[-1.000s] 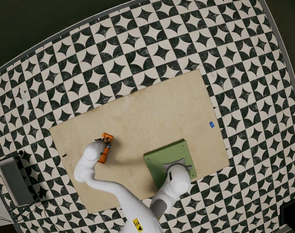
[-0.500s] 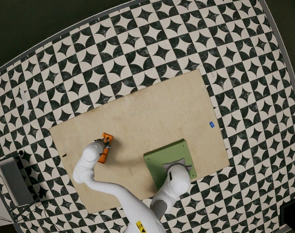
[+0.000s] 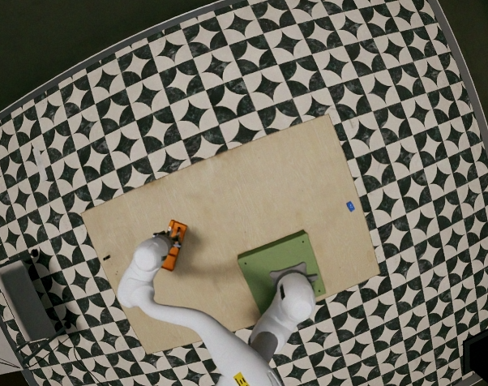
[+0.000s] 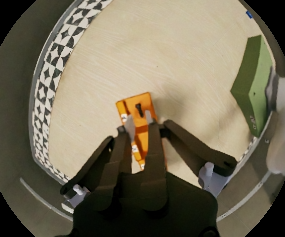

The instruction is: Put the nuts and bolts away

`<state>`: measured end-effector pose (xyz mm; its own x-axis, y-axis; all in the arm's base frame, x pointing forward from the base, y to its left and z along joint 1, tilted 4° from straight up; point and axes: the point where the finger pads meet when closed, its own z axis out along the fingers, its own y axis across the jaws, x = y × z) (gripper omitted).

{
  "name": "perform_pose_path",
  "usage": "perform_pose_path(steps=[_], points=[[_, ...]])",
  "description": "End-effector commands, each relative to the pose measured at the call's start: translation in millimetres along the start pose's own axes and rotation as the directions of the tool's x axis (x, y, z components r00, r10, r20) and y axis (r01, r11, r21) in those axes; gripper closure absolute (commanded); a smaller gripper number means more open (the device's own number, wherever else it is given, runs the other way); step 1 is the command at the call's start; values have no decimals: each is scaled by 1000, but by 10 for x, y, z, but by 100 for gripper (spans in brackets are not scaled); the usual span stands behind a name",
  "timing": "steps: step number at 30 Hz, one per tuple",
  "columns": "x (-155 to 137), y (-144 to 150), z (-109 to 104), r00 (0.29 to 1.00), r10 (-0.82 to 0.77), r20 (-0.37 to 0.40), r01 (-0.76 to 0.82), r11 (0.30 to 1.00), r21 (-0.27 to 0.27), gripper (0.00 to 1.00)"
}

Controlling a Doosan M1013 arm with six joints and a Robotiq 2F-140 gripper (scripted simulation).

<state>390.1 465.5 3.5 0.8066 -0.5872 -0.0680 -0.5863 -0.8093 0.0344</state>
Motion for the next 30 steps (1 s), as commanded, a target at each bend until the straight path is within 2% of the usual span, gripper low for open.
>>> perform_pose_path(steps=[1,4,10,16,18,19,23,30], points=[[0,-4,-22,1000,0,0,0,1000,1,74],[0,-4,-22,1000,0,0,0,1000,1,74],[-451,-220,-27,968,-252,-1,252,968,1,74],[-903,-436,-33,893,-450,-3,450,893,1,74],[-903,-436,-33,893,-450,-3,450,893,1,74],[-979,-472,-34,843,-538,-3,538,843,1,74],[-1279,-616,-38,773,-634,-5,634,773,0,74],[-1805,-868,-44,597,-803,-7,803,597,-2,74]])
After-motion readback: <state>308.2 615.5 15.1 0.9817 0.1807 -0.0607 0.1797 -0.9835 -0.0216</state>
